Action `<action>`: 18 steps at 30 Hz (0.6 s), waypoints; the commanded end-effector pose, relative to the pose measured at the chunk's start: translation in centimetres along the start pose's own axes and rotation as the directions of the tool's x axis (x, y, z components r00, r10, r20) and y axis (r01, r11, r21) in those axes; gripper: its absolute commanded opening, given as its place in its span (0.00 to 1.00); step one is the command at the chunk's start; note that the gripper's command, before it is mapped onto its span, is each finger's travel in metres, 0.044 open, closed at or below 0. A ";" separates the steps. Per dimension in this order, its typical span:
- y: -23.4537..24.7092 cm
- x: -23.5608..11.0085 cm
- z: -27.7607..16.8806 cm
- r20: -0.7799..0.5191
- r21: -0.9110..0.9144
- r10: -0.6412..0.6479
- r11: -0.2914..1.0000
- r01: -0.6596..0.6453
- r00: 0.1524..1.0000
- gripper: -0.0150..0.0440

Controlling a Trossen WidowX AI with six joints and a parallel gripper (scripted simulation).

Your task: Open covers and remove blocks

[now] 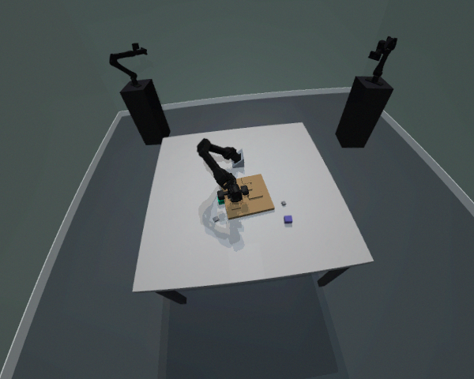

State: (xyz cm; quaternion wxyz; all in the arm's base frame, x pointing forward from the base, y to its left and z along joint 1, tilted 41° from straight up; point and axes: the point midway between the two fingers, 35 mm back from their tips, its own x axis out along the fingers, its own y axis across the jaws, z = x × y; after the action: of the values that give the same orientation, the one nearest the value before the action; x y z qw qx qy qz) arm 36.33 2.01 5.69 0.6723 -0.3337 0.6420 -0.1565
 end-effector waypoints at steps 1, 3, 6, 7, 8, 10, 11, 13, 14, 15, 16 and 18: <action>0.0 0.1 0.6 -0.003 -0.007 -0.004 1.000 0.004 1.000 0.25; 0.0 0.1 0.8 -0.003 -0.007 -0.004 1.000 0.004 1.000 0.25; 0.0 0.1 1.1 -0.003 -0.007 -0.004 1.000 0.004 1.000 0.25; 0.0 0.1 1.2 -0.002 -0.007 -0.004 1.000 0.004 1.000 0.25; 0.0 0.1 1.3 -0.002 -0.006 -0.004 1.000 0.004 1.000 0.25; 0.0 0.1 1.5 -0.002 -0.006 -0.004 1.000 0.004 1.000 0.25; 0.0 0.1 1.6 -0.002 -0.006 -0.004 1.000 0.004 1.000 0.25; 0.1 0.1 1.8 -0.002 -0.006 -0.004 1.000 0.004 1.000 0.25; 0.1 0.1 1.9 -0.002 -0.006 -0.004 1.000 0.004 1.000 0.25; 0.1 0.1 2.0 -0.002 -0.006 -0.004 1.000 0.004 1.000 0.25; 0.1 0.1 2.1 -0.002 -0.006 -0.004 1.000 0.004 1.000 0.25; 0.1 0.1 2.3 -0.002 -0.006 -0.004 1.000 0.004 1.000 0.25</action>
State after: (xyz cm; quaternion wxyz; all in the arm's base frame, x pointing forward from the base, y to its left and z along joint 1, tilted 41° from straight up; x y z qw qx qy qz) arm 38.09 2.47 5.63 0.6729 -0.3334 0.6415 -0.1566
